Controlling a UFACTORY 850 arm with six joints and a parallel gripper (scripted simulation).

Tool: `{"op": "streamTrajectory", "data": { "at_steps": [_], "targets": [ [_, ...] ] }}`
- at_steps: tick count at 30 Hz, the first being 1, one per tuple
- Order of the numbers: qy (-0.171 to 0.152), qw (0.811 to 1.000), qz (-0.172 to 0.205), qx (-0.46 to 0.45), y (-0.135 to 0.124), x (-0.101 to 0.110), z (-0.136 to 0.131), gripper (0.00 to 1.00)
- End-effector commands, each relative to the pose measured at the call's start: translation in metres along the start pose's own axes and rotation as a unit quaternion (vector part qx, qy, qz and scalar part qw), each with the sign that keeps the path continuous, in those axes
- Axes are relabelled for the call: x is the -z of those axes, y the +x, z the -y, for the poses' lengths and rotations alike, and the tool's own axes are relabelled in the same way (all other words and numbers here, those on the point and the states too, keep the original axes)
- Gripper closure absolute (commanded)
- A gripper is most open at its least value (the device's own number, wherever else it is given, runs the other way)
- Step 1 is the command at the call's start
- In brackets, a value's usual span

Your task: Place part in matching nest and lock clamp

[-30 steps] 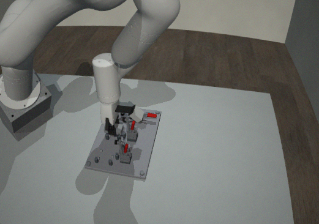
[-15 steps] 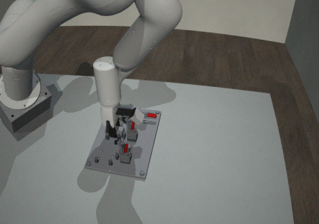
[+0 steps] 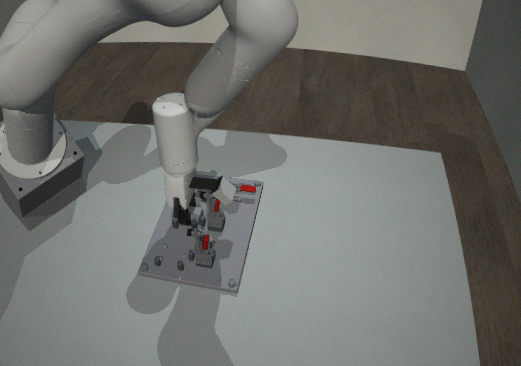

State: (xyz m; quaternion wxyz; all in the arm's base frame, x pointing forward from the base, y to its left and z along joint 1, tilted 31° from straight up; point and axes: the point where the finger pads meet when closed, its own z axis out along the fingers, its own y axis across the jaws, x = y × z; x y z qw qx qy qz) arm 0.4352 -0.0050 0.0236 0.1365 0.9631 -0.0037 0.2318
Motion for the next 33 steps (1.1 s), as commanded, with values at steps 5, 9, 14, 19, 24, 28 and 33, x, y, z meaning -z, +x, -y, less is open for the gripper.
{"op": "streamTrajectory", "data": {
  "at_steps": [5, 9, 14, 19, 24, 28, 33],
  "targets": [
    [0.000, 1.000, 0.000, 0.000, 0.0002, 0.0002, 0.0001, 1.00],
    [0.000, 1.000, 0.000, 0.000, 0.0002, 0.0002, 0.0001, 1.00],
    [0.000, 1.000, 0.000, 0.000, 0.0002, 0.0002, 0.0001, 1.00],
    [0.000, 1.000, 0.000, 0.000, 0.0002, 0.0001, 0.0001, 1.00],
    [0.000, 1.000, 0.000, 0.000, 0.0002, -0.0009, -0.0002, 1.00],
    [0.000, 1.000, 0.000, 0.000, 0.0002, -0.0025, -0.0007, 1.00],
    [0.000, 1.000, 0.000, 0.000, 0.0002, -0.0037, -0.0010, 1.00]
  ]
}}
